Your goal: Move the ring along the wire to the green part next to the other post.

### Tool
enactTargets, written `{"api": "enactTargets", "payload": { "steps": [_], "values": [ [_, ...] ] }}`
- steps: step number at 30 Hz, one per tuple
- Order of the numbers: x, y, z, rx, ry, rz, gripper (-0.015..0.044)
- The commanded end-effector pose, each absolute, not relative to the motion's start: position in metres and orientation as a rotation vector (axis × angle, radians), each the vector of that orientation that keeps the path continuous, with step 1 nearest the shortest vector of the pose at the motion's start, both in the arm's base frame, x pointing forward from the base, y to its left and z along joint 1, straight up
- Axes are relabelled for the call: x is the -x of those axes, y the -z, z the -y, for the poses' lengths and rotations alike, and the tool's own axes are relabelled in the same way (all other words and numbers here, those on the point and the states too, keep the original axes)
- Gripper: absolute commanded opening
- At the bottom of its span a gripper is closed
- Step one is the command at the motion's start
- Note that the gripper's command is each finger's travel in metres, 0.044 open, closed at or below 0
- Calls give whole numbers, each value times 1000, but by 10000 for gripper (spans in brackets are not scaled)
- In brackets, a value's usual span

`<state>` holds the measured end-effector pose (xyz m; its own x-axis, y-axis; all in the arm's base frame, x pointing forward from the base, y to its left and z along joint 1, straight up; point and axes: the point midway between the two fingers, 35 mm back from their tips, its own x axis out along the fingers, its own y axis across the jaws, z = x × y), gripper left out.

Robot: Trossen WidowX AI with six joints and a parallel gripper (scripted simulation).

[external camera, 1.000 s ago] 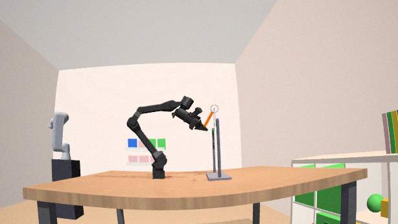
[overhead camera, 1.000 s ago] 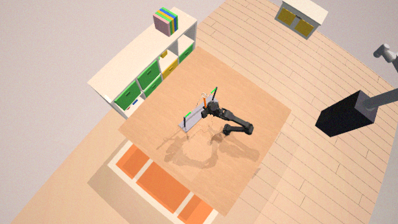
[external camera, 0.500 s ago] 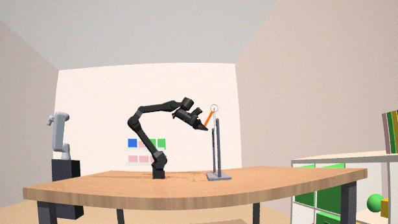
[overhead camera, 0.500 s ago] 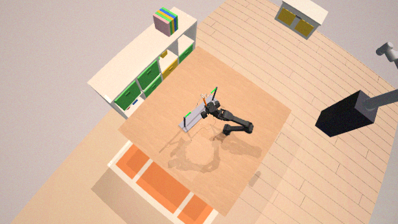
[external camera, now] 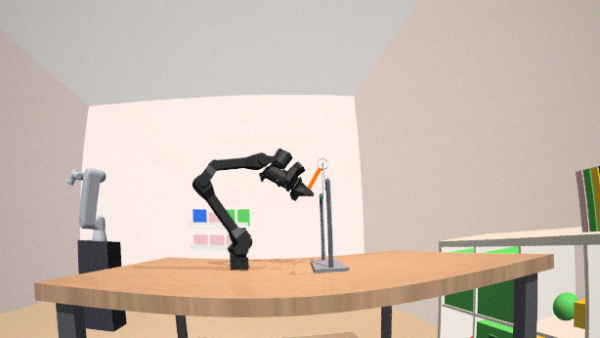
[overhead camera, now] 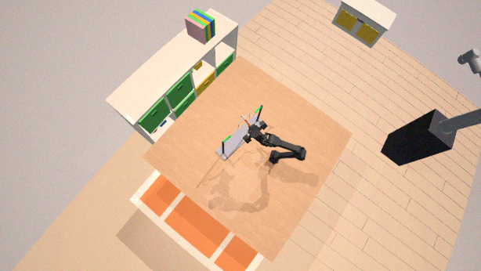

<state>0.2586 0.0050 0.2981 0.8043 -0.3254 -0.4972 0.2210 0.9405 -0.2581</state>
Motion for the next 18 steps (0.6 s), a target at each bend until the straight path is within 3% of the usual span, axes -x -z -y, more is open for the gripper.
{"api": "enactTargets", "payload": {
  "steps": [1, 18],
  "values": [
    [-259, -299, -2, 255, 315, -562, -150],
    [-257, -304, 12, 546, 399, -547, -150]
  ]
}}
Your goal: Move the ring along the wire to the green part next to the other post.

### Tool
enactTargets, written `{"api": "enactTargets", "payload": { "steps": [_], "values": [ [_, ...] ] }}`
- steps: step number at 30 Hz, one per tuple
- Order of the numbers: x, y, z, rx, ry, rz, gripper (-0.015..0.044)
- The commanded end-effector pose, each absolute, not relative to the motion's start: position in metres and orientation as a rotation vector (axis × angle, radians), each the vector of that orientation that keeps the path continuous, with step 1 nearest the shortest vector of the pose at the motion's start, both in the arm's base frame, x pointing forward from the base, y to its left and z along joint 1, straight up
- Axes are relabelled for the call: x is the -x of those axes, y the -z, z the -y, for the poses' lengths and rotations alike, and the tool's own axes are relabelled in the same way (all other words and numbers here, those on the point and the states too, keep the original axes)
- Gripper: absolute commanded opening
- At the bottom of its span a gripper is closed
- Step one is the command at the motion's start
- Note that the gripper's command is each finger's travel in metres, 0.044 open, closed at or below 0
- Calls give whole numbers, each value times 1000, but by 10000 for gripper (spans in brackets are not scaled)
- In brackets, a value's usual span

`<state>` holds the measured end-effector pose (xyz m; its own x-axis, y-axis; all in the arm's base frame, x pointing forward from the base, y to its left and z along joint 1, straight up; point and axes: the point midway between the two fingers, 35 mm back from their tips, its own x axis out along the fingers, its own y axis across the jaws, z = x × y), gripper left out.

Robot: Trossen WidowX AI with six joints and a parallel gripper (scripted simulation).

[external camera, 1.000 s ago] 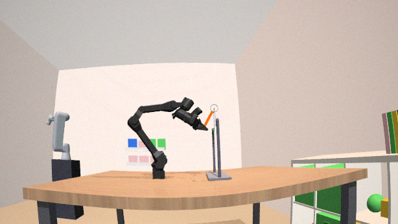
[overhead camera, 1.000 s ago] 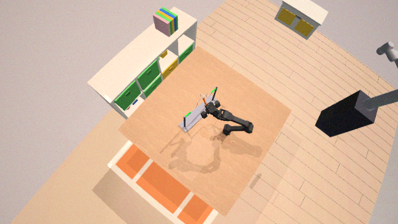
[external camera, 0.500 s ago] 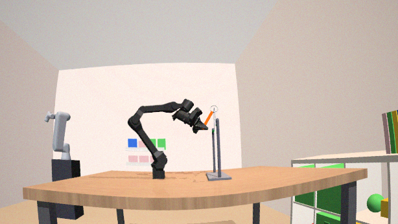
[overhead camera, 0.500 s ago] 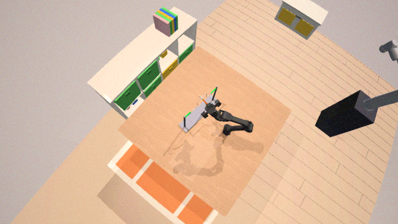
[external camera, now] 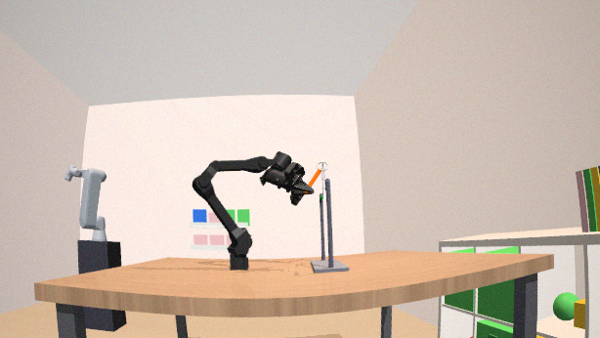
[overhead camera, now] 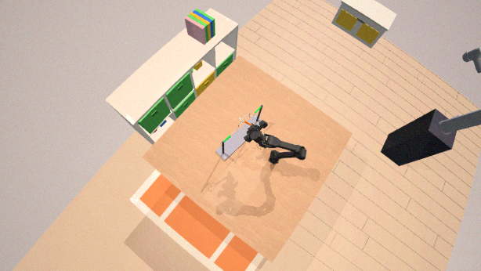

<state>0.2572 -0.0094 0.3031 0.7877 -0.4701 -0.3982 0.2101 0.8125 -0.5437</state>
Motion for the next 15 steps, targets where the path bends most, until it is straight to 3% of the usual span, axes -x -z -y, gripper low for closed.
{"api": "enactTargets", "payload": {
  "steps": [1, 15],
  "values": [
    [-257, -305, 12, 563, 403, -546, -150],
    [-256, -312, 21, 793, 465, -528, -150]
  ]
}}
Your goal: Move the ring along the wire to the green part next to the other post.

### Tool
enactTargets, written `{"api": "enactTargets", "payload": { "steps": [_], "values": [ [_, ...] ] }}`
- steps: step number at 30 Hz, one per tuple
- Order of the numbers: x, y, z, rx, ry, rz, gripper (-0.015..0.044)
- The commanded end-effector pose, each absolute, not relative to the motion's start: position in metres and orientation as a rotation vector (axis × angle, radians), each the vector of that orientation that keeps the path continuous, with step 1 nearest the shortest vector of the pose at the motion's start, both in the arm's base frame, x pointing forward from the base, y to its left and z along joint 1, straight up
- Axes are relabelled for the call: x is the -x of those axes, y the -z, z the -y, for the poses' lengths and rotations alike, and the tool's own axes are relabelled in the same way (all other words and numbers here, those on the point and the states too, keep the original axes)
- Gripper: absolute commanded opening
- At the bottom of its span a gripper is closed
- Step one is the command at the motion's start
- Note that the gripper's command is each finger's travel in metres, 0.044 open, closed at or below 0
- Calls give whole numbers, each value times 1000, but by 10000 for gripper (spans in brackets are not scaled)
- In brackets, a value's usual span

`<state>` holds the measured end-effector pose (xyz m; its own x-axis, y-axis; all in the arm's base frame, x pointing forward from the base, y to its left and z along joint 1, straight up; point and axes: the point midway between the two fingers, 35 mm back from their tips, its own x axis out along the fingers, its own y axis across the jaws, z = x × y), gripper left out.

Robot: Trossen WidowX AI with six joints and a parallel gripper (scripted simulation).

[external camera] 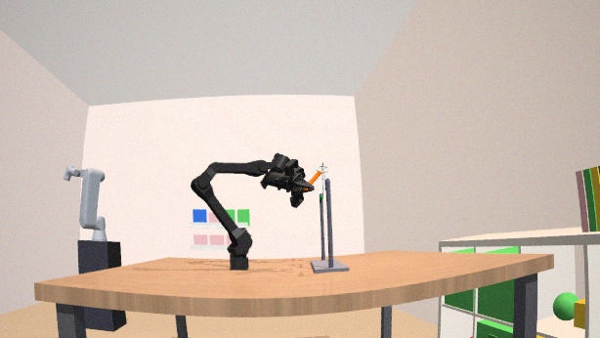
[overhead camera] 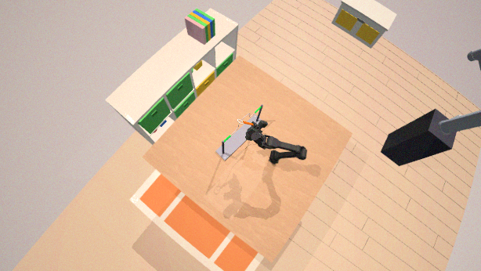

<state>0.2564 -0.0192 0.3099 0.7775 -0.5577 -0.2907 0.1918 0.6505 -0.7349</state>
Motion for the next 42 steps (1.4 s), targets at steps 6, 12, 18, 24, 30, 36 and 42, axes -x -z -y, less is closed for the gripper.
{"api": "enactTargets", "payload": {
  "steps": [6, 12, 18, 24, 30, 36, 42],
  "values": [
    [-255, -316, 25, 897, 492, -519, -150],
    [-255, -320, 28, 1001, 518, -508, -150],
    [-254, -324, 30, 1104, 544, -497, -150],
    [-254, -329, 33, 1207, 569, -484, -150],
    [-254, -334, 34, 1306, 593, -471, -150],
    [-253, -337, 35, 1396, 613, -458, -150],
    [-253, -339, 35, 1467, 630, -448, -150]
  ]
}}
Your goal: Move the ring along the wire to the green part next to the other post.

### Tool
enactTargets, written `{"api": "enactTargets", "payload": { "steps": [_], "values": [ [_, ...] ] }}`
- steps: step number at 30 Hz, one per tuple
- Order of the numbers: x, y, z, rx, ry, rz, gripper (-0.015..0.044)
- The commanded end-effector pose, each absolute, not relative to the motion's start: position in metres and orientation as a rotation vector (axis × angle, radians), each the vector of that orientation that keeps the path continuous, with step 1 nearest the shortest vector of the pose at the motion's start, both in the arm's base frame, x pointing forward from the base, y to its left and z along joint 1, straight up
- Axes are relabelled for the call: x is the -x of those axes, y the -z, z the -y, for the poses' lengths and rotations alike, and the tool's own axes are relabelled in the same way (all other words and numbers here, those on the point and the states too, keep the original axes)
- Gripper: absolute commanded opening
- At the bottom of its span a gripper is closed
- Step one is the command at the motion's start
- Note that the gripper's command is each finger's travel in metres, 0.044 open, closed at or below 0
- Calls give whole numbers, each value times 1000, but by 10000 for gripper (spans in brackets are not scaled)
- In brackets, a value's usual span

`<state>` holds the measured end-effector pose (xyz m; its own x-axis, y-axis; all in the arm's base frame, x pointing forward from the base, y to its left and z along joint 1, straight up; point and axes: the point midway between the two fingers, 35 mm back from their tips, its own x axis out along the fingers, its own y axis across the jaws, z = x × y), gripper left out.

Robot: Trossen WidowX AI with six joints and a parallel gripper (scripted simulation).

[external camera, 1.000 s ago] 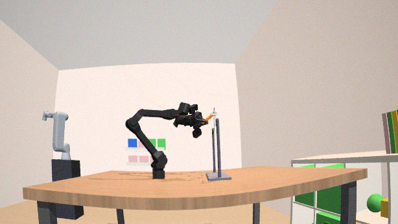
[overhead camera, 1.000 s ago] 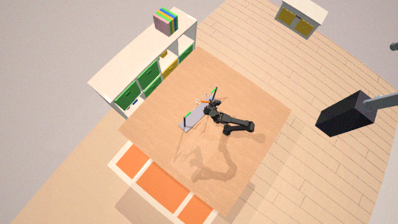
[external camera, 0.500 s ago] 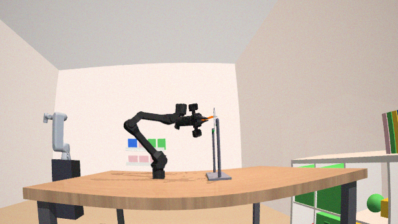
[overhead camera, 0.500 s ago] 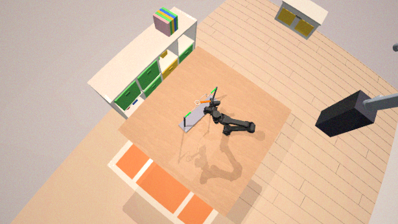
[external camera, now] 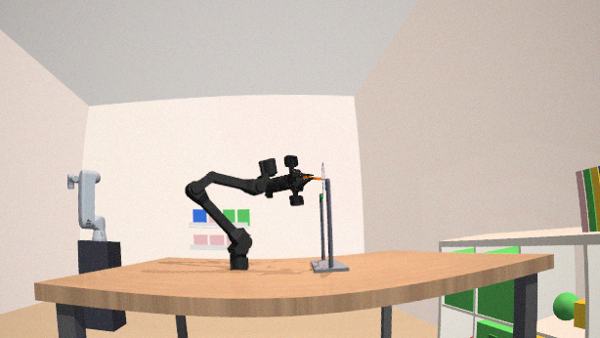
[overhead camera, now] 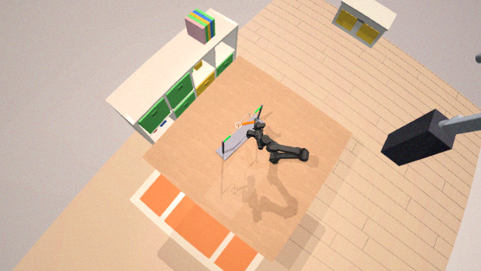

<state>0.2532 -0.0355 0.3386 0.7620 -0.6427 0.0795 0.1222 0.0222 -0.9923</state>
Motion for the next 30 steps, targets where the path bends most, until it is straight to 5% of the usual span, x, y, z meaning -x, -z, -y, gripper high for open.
{"api": "enactTargets", "payload": {
  "steps": [1, 30],
  "values": [
    [-253, -339, 36, 1476, 632, -446, -150],
    [-255, -288, 32, 1262, 581, -474, -150]
  ]
}}
